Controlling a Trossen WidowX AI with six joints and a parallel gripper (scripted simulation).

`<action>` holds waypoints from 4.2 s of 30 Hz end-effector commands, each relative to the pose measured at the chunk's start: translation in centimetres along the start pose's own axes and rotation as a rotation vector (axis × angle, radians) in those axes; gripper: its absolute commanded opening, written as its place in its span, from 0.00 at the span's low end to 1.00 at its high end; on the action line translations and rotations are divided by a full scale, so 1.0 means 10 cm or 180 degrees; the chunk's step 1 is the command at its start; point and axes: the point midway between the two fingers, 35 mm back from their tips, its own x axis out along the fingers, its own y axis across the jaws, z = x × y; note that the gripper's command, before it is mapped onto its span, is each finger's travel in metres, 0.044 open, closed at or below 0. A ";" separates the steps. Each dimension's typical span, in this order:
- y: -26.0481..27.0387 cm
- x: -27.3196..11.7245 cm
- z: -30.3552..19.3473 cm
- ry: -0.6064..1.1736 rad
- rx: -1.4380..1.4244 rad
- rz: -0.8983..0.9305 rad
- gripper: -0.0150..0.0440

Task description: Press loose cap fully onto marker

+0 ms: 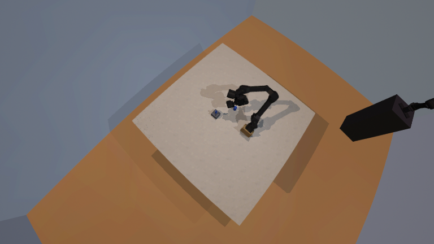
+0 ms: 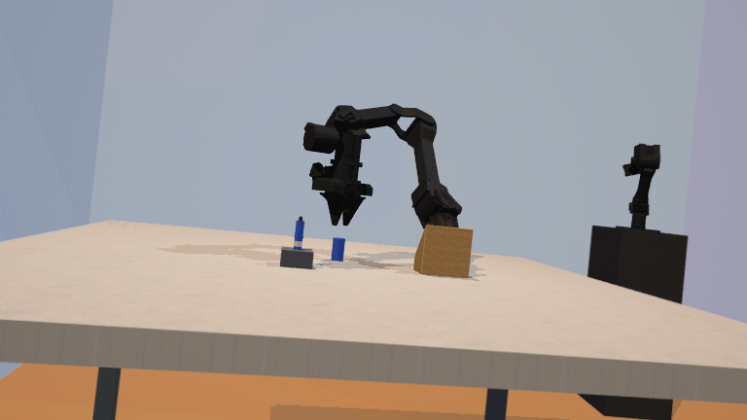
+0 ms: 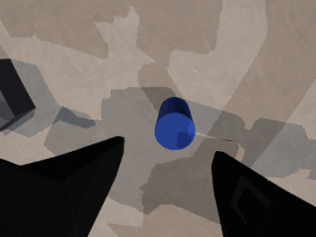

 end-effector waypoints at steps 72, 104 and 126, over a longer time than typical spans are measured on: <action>-0.02 0.19 0.01 -0.0002 -0.0010 -0.0009 0.25; 0.54 -0.17 0.14 0.0000 -0.0161 0.0009 0.25; 1.17 -0.37 0.12 0.0006 -0.0085 0.0025 0.25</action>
